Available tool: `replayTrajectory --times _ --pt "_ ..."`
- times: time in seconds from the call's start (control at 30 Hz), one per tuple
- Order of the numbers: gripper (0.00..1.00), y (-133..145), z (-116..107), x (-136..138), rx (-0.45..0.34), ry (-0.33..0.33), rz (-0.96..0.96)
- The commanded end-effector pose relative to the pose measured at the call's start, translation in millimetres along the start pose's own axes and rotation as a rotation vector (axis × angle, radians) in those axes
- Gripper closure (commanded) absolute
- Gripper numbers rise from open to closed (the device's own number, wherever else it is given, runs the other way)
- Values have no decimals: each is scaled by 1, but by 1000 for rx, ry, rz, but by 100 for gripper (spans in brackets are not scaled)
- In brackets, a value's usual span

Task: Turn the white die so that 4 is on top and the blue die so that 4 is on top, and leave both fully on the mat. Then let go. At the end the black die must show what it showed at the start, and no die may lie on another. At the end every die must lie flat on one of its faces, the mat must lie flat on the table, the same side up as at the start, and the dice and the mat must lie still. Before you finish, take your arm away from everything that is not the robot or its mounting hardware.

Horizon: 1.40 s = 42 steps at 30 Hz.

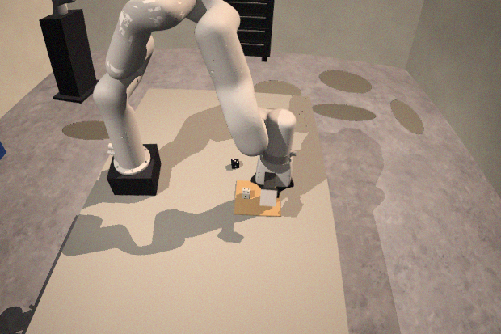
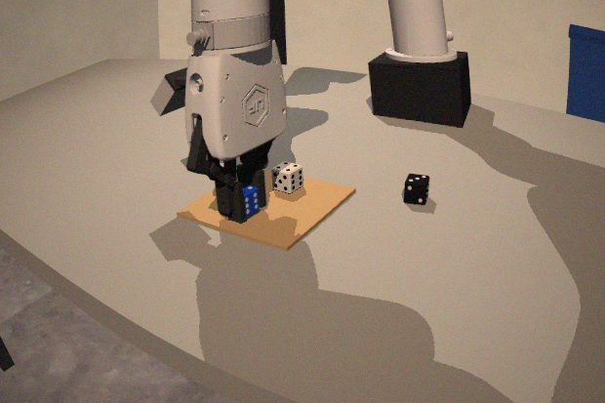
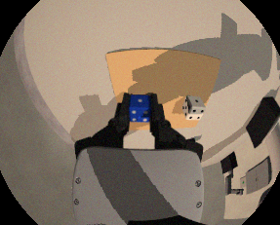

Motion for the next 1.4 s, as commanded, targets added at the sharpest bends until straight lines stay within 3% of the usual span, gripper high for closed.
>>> replayTrajectory --times 0.0,1.37 --pt "79 0 -1 -1 0 -4 0" --pt "79 0 3 -1 0 -4 0"
Point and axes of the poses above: the point where the finger pads meet when closed, its own z axis out along the fingers, its own x axis across the jaws, y = z × x, the point moved 6 cm from there along -z, back along the fingers, and after that the axes turned 4 degrees about z, right-handed, at the moved point
